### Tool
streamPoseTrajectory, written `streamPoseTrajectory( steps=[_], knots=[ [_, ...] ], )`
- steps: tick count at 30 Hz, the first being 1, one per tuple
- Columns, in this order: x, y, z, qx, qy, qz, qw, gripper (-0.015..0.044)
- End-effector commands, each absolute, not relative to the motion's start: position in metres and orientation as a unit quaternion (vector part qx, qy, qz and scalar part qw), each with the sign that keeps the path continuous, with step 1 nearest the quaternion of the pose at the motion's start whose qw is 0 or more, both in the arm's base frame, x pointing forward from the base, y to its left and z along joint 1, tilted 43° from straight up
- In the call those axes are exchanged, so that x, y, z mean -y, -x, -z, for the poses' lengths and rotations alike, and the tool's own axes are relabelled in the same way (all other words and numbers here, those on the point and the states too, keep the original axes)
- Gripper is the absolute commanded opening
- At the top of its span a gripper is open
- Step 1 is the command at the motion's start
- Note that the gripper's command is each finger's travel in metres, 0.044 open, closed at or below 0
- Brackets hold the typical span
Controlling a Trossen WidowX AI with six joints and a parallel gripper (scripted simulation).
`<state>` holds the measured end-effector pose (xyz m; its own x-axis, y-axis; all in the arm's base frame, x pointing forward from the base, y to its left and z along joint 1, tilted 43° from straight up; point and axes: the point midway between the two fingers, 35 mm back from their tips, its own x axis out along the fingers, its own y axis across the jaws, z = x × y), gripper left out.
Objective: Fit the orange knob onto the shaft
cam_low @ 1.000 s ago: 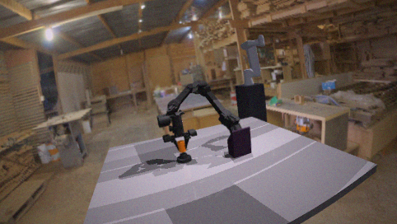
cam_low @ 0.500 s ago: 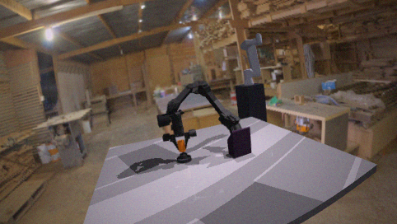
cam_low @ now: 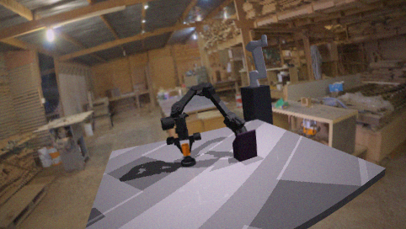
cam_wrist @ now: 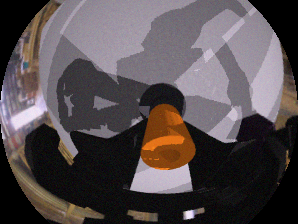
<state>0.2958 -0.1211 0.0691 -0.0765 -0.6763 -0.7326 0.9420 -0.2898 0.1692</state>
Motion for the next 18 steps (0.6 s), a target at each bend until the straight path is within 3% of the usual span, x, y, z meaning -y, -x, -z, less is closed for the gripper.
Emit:
streamPoseTrajectory(
  steps=[1,18],
  knots=[
    [0.1215,-0.2961,-0.0686,-0.176,-0.373,0.712,0.568,0.0000],
    [0.1190,-0.2968,-0.0724,-0.145,-0.398,0.719,0.551,0.0000]
  ],
)
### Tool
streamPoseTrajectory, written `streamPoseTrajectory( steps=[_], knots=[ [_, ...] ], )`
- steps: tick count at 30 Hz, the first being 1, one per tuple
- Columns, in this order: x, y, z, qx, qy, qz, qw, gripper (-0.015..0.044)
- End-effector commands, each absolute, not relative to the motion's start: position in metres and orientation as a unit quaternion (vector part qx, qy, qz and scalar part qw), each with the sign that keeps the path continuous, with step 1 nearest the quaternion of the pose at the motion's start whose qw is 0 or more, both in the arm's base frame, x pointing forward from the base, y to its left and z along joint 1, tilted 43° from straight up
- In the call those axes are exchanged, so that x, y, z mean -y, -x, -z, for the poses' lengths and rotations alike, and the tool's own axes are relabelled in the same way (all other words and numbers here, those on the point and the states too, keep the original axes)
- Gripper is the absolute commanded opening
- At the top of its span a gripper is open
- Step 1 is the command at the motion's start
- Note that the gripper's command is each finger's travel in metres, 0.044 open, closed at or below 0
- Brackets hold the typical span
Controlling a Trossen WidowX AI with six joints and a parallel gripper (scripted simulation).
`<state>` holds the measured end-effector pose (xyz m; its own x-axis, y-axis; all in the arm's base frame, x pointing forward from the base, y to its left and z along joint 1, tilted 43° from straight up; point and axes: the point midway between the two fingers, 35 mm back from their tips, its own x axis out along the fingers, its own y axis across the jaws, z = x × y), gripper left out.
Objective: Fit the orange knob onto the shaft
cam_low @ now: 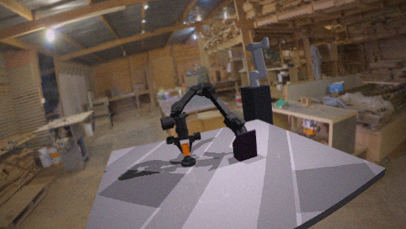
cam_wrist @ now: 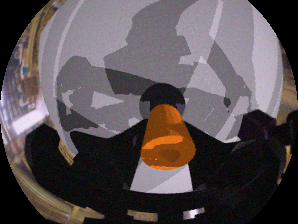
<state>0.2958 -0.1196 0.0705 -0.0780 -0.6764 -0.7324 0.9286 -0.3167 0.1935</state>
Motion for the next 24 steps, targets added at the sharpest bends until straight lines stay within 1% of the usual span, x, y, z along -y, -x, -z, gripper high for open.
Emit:
streamPoseTrajectory(
  steps=[1,4,24],
  knots=[
    [0.1191,-0.2970,-0.0725,-0.131,-0.408,0.721,0.544,0.0000],
    [0.1200,-0.2974,-0.0721,-0.101,-0.431,0.726,0.526,0.0000],
    [0.1214,-0.2963,-0.0690,-0.101,-0.431,0.726,0.526,0.0000]
  ],
)
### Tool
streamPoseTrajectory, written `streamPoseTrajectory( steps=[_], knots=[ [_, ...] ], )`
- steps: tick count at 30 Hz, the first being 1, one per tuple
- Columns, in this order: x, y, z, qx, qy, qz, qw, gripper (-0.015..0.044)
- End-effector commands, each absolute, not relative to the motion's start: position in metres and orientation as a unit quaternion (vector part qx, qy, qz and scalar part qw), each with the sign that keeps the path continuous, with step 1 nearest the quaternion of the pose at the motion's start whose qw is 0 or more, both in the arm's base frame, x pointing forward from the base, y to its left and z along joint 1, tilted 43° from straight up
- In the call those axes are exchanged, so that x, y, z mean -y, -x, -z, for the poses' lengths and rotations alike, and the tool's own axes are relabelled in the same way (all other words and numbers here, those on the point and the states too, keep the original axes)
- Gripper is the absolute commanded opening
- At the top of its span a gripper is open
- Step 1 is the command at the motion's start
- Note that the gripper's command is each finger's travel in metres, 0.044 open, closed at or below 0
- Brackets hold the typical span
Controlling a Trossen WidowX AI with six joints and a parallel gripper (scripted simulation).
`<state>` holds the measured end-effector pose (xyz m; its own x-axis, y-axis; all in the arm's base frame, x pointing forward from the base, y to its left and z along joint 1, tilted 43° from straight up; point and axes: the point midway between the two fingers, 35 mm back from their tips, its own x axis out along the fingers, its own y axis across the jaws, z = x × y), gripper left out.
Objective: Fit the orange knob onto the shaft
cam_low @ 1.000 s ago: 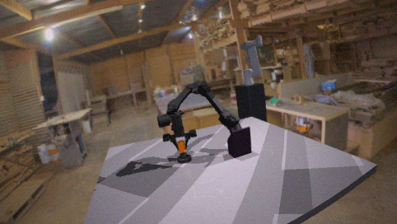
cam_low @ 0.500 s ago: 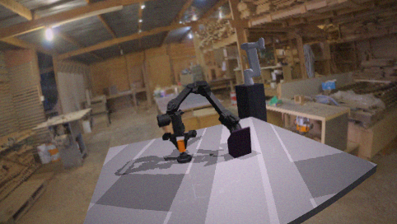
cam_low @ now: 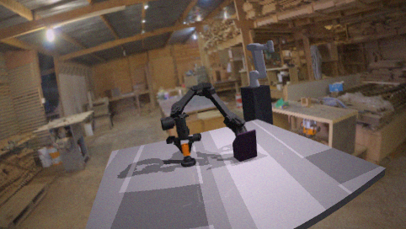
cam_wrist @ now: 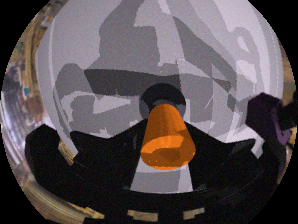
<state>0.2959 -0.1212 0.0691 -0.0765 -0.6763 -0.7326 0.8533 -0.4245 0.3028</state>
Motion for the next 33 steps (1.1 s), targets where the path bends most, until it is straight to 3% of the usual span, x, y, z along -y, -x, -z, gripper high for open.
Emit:
streamPoseTrajectory(
  steps=[1,33],
  knots=[
    [0.1217,-0.2964,-0.0687,-0.101,-0.431,0.726,0.526,0.0000],
    [0.1219,-0.2964,-0.0688,-0.024,-0.483,0.733,0.478,0.0000]
  ],
)
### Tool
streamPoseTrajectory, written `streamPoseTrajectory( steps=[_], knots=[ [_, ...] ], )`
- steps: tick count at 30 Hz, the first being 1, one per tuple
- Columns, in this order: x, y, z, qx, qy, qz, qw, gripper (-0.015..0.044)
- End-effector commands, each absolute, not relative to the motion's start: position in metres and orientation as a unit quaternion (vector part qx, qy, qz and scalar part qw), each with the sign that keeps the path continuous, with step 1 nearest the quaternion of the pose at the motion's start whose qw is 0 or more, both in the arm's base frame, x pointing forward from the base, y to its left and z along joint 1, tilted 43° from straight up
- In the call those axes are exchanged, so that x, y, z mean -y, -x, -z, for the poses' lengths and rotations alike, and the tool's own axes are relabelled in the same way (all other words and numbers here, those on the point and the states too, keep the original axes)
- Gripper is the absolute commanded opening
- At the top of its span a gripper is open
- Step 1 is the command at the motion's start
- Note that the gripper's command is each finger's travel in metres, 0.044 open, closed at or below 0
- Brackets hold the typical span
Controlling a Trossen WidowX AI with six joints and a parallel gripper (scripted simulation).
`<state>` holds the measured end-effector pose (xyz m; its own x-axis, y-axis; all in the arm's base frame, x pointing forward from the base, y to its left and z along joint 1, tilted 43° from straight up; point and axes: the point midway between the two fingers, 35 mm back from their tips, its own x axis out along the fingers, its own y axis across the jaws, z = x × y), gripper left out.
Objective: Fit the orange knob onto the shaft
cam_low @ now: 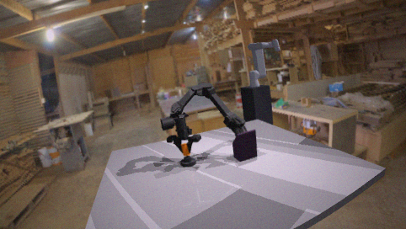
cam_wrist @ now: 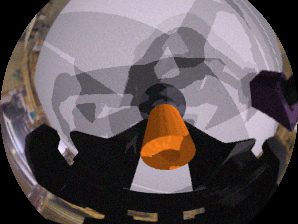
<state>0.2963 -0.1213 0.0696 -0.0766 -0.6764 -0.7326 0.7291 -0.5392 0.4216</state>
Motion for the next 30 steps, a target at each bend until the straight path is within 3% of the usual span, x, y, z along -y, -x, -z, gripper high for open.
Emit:
streamPoseTrajectory(
  steps=[1,24,30],
  knots=[
    [0.1221,-0.2964,-0.0686,-0.024,-0.483,0.733,0.478,0.0000],
    [0.1191,-0.2972,-0.0728,-0.024,-0.483,0.733,0.478,0.0000],
    [0.1198,-0.2978,-0.0728,0.037,-0.522,0.732,0.436,0.0000]
  ],
)
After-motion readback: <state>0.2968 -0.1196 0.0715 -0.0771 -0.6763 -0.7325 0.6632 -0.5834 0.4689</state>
